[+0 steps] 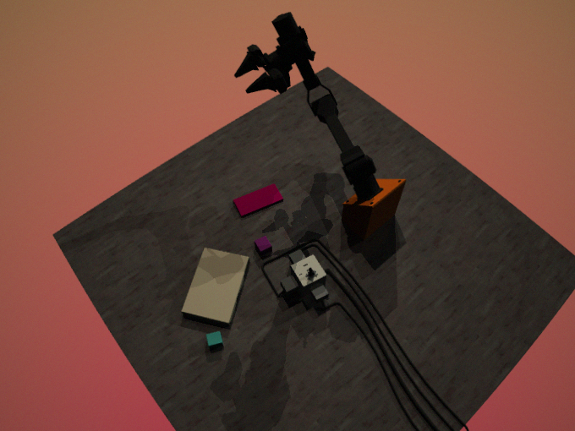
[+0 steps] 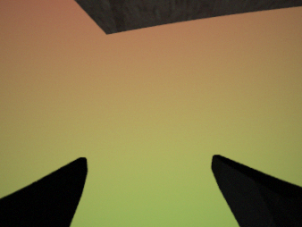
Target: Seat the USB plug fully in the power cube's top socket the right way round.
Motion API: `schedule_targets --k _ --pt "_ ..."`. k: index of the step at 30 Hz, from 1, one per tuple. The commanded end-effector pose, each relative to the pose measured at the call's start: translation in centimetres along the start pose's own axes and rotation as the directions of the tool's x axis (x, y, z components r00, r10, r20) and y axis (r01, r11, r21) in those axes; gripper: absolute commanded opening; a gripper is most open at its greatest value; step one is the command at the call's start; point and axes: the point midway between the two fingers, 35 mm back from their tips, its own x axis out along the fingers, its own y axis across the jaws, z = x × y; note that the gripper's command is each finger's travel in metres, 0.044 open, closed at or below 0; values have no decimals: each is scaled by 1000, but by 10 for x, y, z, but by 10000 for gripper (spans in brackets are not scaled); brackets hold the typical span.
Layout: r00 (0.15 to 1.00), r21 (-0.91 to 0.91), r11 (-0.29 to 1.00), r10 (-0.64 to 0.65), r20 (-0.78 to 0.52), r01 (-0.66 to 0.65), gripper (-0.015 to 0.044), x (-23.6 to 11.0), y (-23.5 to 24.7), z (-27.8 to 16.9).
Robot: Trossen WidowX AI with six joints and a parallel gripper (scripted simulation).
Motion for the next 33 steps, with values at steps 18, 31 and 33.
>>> schedule_targets --k 18,31,33 --pt "924 -950 -172 -241 296 259 440 69 -232 -10" --pt "781 -286 -958 -197 593 -25 440 116 -334 69" --pt "750 -154 -982 -183 635 -109 440 121 -346 84"
